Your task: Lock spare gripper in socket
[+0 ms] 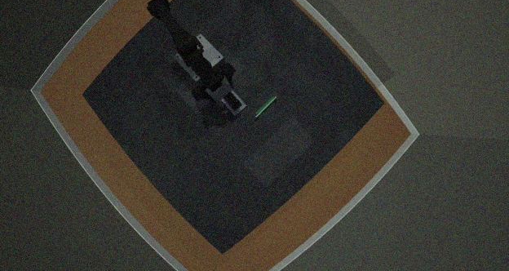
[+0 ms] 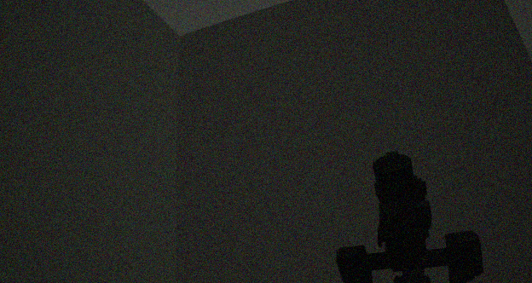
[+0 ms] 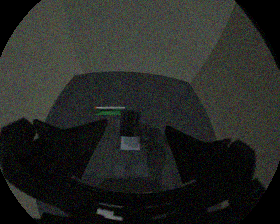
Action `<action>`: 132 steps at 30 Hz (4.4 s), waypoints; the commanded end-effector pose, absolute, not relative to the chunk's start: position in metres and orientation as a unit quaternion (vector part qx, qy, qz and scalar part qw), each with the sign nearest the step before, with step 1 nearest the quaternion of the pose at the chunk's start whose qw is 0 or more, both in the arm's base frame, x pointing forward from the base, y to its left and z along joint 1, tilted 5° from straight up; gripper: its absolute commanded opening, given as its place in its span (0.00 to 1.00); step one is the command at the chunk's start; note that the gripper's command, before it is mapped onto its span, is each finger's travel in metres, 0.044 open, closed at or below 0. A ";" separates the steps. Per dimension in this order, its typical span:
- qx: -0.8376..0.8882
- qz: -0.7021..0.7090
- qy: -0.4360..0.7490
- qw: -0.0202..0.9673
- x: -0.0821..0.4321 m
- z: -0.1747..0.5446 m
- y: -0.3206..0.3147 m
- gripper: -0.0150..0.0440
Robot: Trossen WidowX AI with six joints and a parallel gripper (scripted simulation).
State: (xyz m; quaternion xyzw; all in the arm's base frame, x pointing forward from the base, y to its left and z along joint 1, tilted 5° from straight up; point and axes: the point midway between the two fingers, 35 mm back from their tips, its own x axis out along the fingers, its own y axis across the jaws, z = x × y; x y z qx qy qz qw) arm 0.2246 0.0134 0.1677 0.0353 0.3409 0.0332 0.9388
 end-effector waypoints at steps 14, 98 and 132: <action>0.038 0.027 0.348 0.936 0.223 0.197 0.009 1.00; -0.593 0.477 0.481 0.435 0.377 0.118 0.160 0.56; -0.593 0.477 0.481 0.435 0.384 0.016 0.172 0.56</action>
